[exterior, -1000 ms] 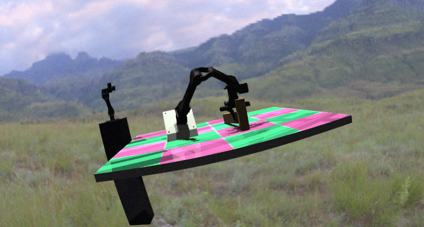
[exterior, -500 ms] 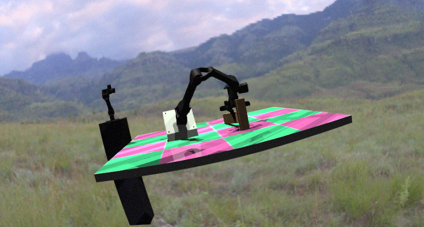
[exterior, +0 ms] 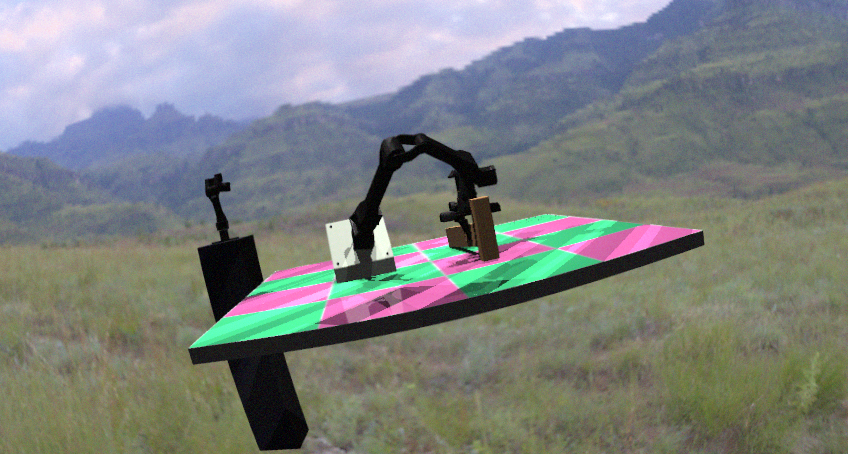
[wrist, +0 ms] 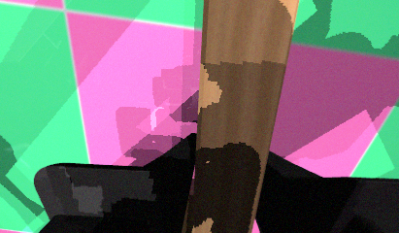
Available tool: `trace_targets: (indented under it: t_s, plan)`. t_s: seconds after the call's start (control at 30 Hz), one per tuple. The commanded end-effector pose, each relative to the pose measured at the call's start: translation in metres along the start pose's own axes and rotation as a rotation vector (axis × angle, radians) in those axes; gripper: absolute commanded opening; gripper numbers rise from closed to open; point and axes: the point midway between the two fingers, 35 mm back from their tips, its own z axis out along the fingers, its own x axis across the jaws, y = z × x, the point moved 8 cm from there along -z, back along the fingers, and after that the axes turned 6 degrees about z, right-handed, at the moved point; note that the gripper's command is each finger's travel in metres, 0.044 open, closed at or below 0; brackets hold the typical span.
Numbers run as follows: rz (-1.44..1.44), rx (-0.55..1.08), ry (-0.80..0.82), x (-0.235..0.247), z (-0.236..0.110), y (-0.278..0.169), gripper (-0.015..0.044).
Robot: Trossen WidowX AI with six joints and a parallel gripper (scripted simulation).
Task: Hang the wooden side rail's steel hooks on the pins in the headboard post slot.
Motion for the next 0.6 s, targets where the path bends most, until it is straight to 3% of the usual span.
trace_targets:
  t_s: [0.0, 0.57]
  plan:
    - [0.005, -0.004, -0.014, -0.0018, -0.0038, -0.0020, 0.0000]
    - [0.005, -0.004, -0.014, -0.0001, -0.0048, -0.0040, 0.0000]
